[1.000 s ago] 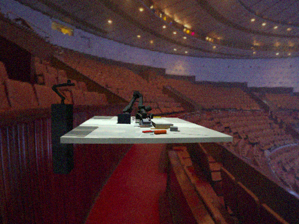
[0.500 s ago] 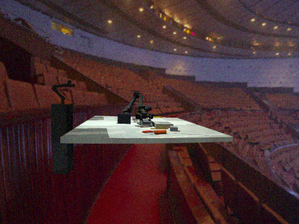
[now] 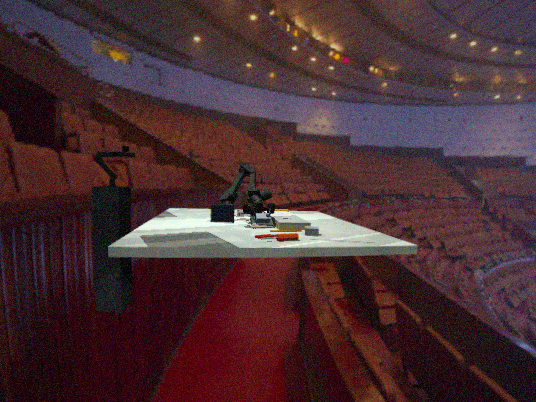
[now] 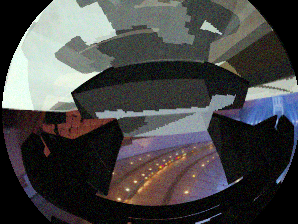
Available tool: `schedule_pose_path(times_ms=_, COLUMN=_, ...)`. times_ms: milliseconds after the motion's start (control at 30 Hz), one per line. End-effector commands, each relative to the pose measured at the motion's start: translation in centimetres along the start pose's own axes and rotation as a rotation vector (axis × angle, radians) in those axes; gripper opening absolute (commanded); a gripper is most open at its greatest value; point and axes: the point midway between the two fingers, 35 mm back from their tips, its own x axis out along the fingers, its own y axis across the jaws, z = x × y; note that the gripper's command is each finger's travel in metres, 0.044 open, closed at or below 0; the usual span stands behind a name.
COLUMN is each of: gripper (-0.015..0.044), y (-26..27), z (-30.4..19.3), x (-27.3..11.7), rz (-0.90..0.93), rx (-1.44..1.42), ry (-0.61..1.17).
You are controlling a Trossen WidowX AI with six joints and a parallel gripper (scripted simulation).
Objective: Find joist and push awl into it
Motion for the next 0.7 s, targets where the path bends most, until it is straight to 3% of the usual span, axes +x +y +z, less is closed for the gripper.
schedule_pose_path(times_ms=0, gripper=0.0381, y=-0.03, z=0.38, x=-0.04, rz=-0.003, rx=-0.004, ry=-0.013)
schedule_pose_path(times_ms=667, gripper=0.0381, y=0.00, z=0.01, x=0.00, rz=0.000, rx=0.000, ry=0.000)
